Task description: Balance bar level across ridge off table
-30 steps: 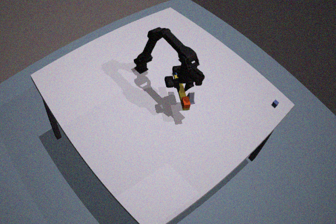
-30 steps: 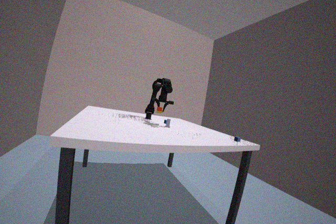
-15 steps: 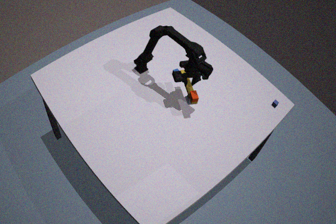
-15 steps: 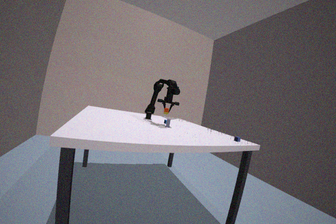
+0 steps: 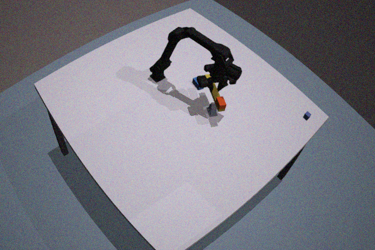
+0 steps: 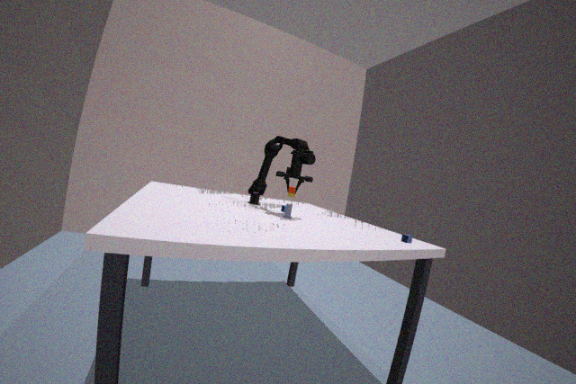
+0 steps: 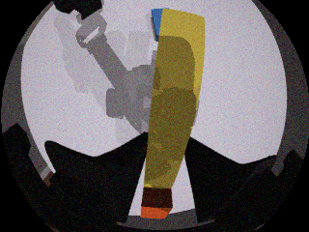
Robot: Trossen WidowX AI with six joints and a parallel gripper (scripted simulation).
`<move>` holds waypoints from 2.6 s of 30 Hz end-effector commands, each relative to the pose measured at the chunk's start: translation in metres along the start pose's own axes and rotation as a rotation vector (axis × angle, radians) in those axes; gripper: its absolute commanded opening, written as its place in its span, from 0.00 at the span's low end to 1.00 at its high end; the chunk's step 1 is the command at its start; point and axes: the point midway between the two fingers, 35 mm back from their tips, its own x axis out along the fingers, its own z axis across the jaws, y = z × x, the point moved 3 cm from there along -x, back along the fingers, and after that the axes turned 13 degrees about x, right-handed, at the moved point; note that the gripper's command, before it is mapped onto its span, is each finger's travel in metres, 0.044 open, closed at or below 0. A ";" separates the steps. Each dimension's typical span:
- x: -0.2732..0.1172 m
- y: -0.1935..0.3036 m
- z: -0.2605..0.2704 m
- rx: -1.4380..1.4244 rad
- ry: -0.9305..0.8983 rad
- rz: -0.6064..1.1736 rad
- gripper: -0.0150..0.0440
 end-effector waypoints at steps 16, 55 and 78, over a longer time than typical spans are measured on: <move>0.028 -0.001 -0.001 0.003 0.005 0.002 0.25; 0.041 -0.001 0.000 0.003 0.005 0.002 0.25; 0.043 -0.001 0.000 0.003 0.005 0.002 0.25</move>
